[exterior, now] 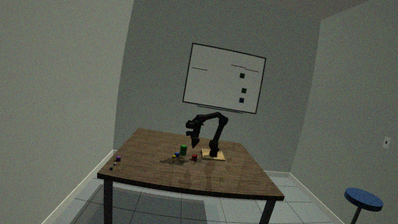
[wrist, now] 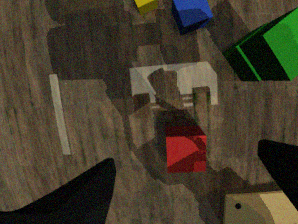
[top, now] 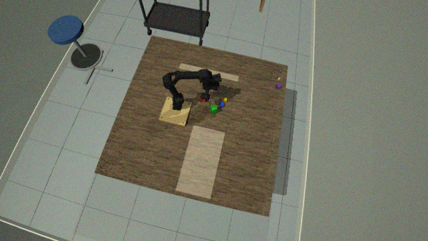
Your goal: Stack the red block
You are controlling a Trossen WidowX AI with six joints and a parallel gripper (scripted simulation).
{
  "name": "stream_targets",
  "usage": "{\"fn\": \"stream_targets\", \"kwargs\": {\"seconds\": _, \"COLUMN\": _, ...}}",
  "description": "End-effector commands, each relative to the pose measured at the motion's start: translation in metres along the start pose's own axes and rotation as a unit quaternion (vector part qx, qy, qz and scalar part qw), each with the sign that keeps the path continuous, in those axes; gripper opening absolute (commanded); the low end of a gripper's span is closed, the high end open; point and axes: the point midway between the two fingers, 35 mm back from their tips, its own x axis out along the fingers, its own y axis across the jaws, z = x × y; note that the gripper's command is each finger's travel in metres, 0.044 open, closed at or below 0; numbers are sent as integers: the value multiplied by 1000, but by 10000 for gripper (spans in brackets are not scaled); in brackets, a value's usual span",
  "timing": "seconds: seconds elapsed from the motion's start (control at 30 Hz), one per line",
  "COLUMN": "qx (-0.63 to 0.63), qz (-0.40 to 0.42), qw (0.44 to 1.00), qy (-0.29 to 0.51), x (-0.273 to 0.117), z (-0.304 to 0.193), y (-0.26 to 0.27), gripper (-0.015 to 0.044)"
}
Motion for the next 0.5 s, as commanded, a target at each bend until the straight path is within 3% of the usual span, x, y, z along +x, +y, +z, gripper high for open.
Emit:
{"fn": "stream_targets", "kwargs": {"seconds": 0.0, "qx": 30, "qz": -27, "qw": 998, "qy": 42, "x": 1, "z": -29, "y": -4, "gripper": 440}}
{"fn": "stream_targets", "kwargs": {"seconds": 0.27, "qx": 30, "qz": -27, "qw": 998, "qy": 41, "x": 4, "z": -29, "y": -4, "gripper": 440}}
{"fn": "stream_targets", "kwargs": {"seconds": 0.47, "qx": 30, "qz": -27, "qw": 998, "qy": 42, "x": 35, "z": -31, "y": -6, "gripper": 440}}
